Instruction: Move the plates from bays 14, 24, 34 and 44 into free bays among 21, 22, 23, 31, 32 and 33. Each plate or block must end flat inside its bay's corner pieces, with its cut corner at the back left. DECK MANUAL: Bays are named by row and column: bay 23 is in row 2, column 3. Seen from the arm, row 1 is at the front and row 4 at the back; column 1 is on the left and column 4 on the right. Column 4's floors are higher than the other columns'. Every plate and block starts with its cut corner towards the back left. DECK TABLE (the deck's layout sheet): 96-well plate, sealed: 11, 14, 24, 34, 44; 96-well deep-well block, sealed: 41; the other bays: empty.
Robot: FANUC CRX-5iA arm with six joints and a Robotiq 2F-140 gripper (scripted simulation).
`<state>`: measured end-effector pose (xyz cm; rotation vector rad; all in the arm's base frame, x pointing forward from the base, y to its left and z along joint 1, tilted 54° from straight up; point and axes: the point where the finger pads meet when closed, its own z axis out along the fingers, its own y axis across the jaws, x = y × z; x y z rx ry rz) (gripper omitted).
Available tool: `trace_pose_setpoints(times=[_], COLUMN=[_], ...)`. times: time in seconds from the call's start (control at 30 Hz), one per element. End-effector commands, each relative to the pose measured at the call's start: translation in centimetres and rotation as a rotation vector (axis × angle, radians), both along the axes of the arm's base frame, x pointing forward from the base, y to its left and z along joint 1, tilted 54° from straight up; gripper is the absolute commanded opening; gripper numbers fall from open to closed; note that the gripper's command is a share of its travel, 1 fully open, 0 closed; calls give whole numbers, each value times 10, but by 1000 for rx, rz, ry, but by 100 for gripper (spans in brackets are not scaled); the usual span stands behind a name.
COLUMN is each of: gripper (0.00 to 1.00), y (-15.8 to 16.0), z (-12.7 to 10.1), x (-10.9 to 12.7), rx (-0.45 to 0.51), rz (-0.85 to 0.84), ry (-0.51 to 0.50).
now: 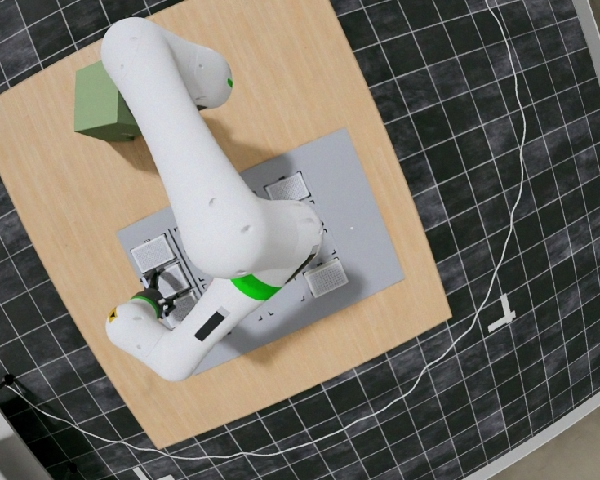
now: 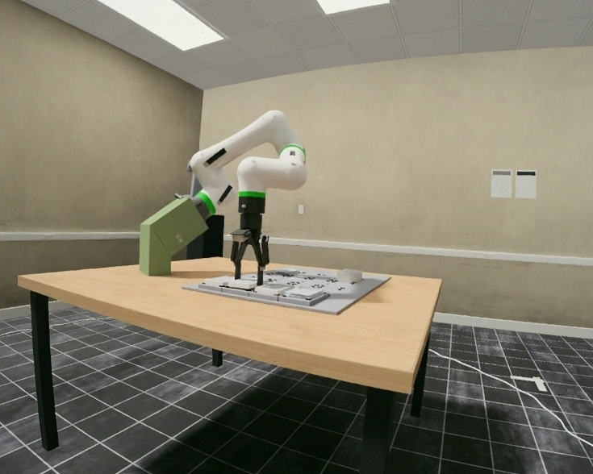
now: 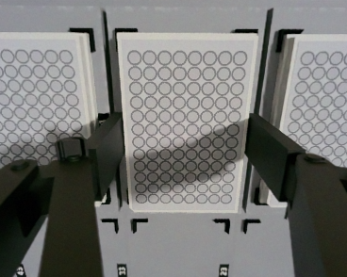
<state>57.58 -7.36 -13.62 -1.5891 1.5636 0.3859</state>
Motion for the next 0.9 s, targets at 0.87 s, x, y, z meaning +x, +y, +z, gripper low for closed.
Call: trace_pose_setpoints(times=[0.87], gripper=[10], y=[-15], z=[12], x=[-6], rx=[-1], rz=[-1], ry=[-1])
